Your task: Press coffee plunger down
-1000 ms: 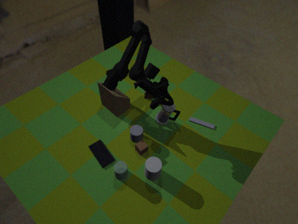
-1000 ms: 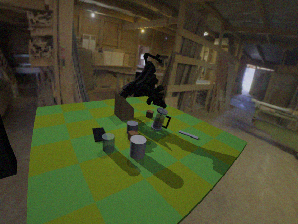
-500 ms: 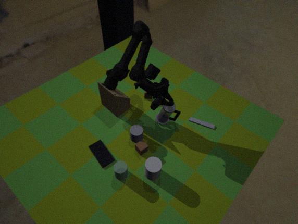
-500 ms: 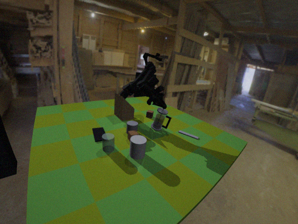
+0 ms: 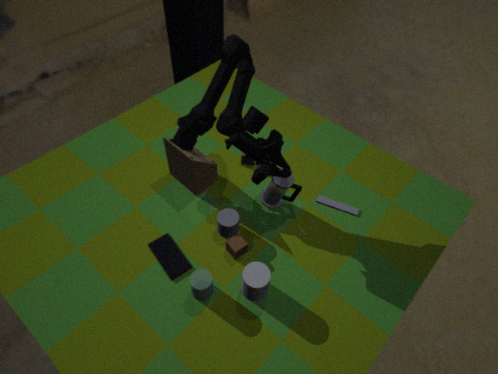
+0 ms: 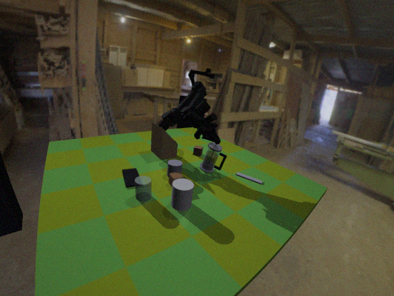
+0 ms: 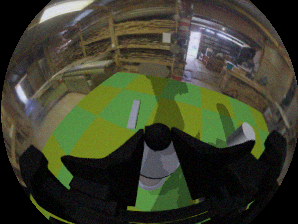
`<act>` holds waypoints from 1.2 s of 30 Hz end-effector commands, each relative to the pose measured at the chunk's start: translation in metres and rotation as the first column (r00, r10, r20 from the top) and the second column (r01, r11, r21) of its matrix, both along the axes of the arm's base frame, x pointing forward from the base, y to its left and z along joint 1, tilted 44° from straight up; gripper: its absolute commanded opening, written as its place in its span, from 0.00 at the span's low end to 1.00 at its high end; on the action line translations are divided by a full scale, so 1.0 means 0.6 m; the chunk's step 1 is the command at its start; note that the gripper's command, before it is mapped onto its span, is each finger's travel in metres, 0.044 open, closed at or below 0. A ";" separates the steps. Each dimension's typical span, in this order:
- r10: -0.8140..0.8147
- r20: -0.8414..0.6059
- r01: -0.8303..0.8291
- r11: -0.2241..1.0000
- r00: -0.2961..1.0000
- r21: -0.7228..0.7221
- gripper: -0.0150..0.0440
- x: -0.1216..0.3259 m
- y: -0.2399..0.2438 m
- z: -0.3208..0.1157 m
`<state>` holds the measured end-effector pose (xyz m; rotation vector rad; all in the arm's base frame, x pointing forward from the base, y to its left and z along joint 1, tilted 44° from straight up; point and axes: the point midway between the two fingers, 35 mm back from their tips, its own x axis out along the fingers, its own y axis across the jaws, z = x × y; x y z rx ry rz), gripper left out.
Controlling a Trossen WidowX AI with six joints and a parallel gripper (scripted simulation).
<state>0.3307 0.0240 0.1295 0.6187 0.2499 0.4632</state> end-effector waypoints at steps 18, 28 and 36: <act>0.000 0.000 0.000 1.000 1.000 0.000 1.00 0.000 0.000 0.000; 0.005 -0.019 -0.005 1.000 1.000 -0.003 1.00 -0.046 -0.063 0.053; 0.007 -0.020 -0.006 1.000 1.000 0.007 1.00 -0.086 -0.087 0.083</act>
